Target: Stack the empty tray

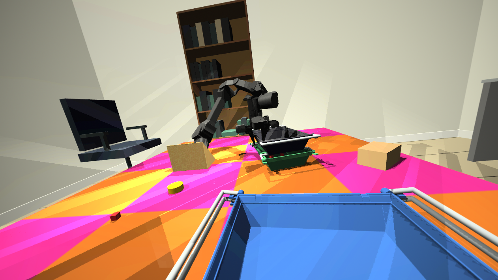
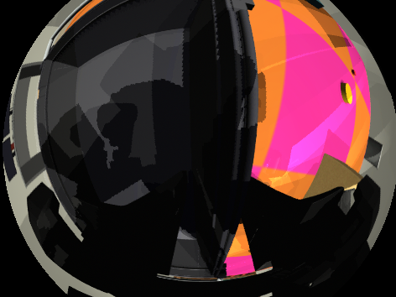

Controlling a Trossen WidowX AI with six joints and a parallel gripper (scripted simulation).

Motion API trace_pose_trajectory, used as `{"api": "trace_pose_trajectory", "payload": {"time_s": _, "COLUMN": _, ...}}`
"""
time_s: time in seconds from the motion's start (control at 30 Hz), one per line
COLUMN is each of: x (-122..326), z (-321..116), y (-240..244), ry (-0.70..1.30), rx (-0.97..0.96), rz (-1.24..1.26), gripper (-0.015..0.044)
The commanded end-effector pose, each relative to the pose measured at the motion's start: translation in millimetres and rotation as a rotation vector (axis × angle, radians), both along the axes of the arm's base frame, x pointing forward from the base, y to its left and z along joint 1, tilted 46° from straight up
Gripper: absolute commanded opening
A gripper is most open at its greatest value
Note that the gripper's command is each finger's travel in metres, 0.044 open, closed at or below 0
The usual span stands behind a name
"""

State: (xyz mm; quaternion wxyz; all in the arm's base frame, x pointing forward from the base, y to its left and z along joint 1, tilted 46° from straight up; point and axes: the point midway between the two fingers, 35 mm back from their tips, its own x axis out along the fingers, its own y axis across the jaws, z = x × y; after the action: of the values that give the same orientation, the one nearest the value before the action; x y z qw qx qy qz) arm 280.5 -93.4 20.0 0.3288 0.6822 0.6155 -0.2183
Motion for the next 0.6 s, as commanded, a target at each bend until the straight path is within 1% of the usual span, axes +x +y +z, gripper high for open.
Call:
{"api": "trace_pose_trajectory", "payload": {"time_s": 0.0, "x": -0.6, "z": -0.6, "y": 0.5, "ry": 0.0, "rx": -0.001, "rz": 0.005, "gripper": 0.0235}}
{"api": "trace_pose_trajectory", "payload": {"time_s": 0.47, "x": -0.6, "z": -0.6, "y": 0.5, "ry": 0.0, "rx": -0.001, "rz": 0.005, "gripper": 0.044}}
{"api": "trace_pose_trajectory", "payload": {"time_s": 0.57, "x": -0.2, "z": -0.1, "y": 0.2, "ry": 0.001, "rx": 0.001, "rz": 0.0, "gripper": 0.044}}
